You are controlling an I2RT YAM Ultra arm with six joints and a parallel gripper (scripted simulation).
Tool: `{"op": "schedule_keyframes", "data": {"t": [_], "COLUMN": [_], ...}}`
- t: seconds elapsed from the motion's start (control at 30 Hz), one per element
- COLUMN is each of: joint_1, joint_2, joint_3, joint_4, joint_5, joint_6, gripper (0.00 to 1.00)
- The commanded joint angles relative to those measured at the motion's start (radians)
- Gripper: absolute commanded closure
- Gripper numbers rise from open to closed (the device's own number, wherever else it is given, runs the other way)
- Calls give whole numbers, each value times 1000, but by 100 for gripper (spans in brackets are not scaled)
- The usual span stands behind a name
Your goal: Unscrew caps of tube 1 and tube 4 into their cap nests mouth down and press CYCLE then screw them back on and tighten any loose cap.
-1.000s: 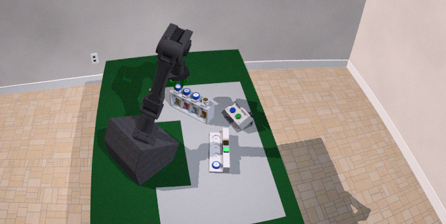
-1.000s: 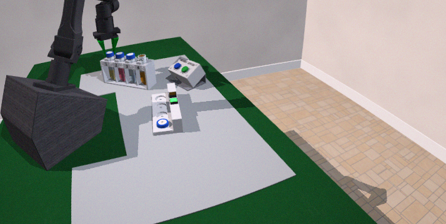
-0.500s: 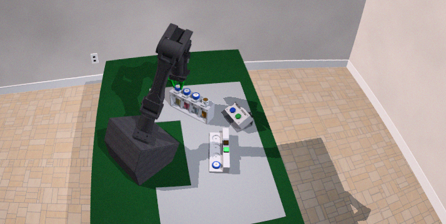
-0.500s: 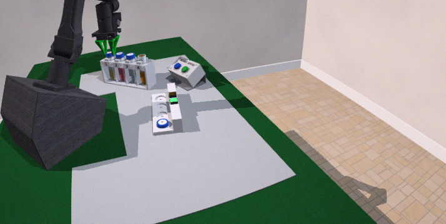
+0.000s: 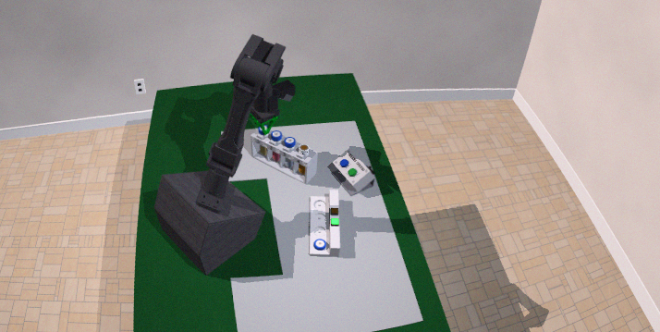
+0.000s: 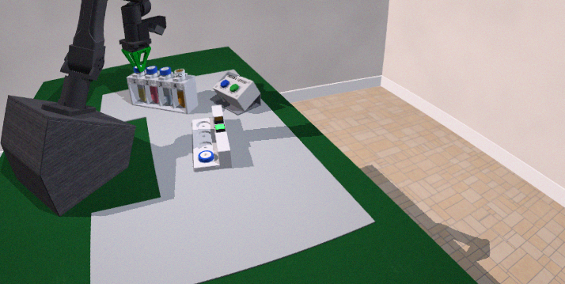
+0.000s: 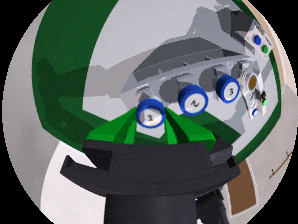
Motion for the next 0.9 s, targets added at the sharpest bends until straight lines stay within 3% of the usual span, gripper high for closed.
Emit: {"op": "schedule_keyframes", "data": {"t": [0.0, 0.23, 0.27, 0.6, 0.87], "joint_1": [0, 0, 0, 0, 24], "joint_2": [-4, -4, -4, -4, -35], "joint_3": [3, 3, 3, 3, 44], "joint_4": [3, 3, 3, 2, -76], "joint_5": [1, 1, 1, 1, 12], "joint_6": [134, 133, 134, 134, 155], "gripper": [100, 100, 51, 51, 51]}}
